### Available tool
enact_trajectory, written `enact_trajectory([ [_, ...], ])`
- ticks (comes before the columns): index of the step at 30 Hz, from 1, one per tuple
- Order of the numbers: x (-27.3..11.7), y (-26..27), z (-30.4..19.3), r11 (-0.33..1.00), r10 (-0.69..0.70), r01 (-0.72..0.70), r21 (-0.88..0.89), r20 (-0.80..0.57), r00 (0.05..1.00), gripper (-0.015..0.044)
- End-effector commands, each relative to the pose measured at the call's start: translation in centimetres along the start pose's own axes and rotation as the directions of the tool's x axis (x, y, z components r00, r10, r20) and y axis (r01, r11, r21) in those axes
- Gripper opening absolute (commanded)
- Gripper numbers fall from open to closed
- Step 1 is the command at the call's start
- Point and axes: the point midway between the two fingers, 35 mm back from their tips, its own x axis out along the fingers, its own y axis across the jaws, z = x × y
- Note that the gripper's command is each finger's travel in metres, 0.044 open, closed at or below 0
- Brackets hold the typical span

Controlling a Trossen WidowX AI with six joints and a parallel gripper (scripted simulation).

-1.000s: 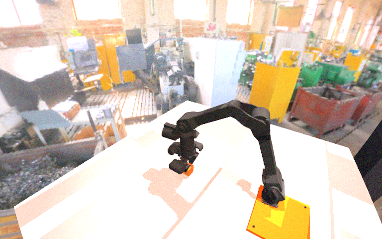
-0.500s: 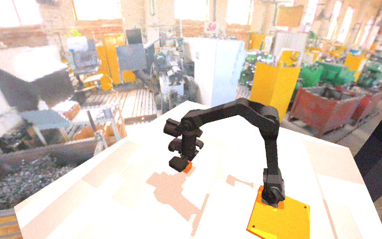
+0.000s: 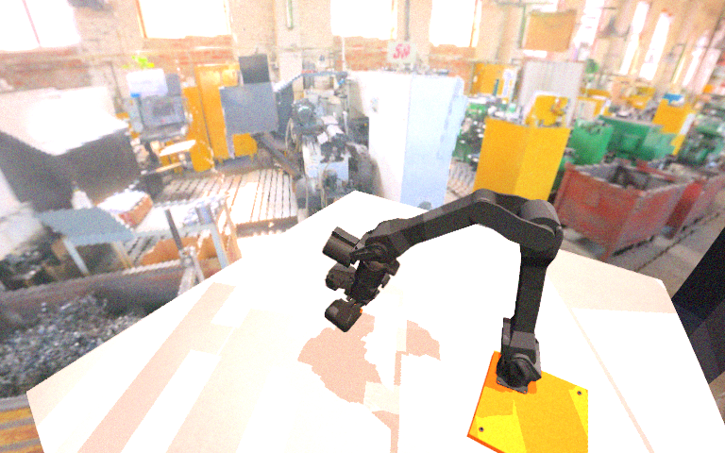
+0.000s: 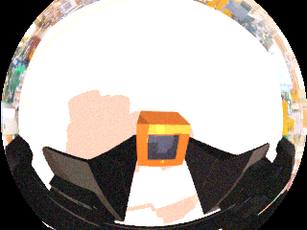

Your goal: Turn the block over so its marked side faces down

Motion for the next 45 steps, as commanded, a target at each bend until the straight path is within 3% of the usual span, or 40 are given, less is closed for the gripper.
enact_trajectory([
  [1,-0.2,0.0,0.0,1.0,-0.003,0.003,0.007,0.07,0.998,0.0],
  [22,1.0,0.0,-0.2,1.0,-0.003,0.001,0.007,0.296,0.955,0.0],
  [45,2.9,0.0,-1.2,1.0,-0.007,0.001,0.009,0.623,0.782,0.0],
])
